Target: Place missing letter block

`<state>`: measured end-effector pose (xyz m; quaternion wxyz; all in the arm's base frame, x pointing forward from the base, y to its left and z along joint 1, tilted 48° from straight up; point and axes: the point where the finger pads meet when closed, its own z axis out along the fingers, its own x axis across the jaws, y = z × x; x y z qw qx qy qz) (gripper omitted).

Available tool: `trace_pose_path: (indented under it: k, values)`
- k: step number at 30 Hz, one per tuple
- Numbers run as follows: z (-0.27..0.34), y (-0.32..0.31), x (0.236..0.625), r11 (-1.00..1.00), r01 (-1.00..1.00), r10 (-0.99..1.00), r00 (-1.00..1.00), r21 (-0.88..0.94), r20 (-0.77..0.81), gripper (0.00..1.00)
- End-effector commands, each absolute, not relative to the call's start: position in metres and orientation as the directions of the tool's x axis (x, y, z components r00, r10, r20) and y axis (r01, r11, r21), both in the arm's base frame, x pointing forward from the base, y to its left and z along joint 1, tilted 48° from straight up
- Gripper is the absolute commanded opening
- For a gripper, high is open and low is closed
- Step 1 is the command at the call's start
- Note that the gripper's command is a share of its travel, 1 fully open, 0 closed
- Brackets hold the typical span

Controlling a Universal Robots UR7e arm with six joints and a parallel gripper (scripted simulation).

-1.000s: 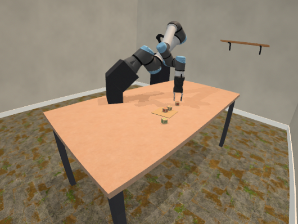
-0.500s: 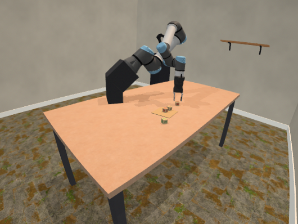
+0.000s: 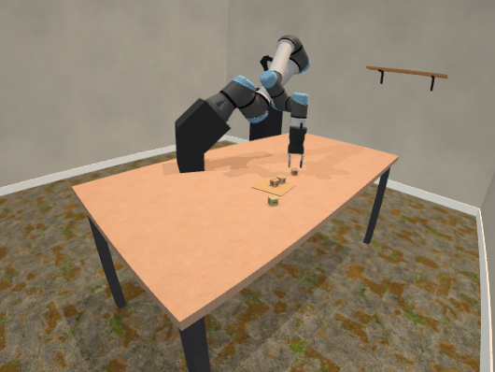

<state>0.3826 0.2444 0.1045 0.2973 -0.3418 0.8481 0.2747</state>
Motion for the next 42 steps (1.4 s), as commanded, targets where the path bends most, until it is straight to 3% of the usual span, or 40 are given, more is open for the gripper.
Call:
trace_pose_path:
  k: [1,42]
  values:
    - [0.105,0.244,0.383,0.616,-0.743,-0.416,-0.589,0.262,-0.693,1.00]
    - [0.080,0.269,0.395,0.616,-0.743,-0.416,-0.589,0.262,-0.693,1.00]
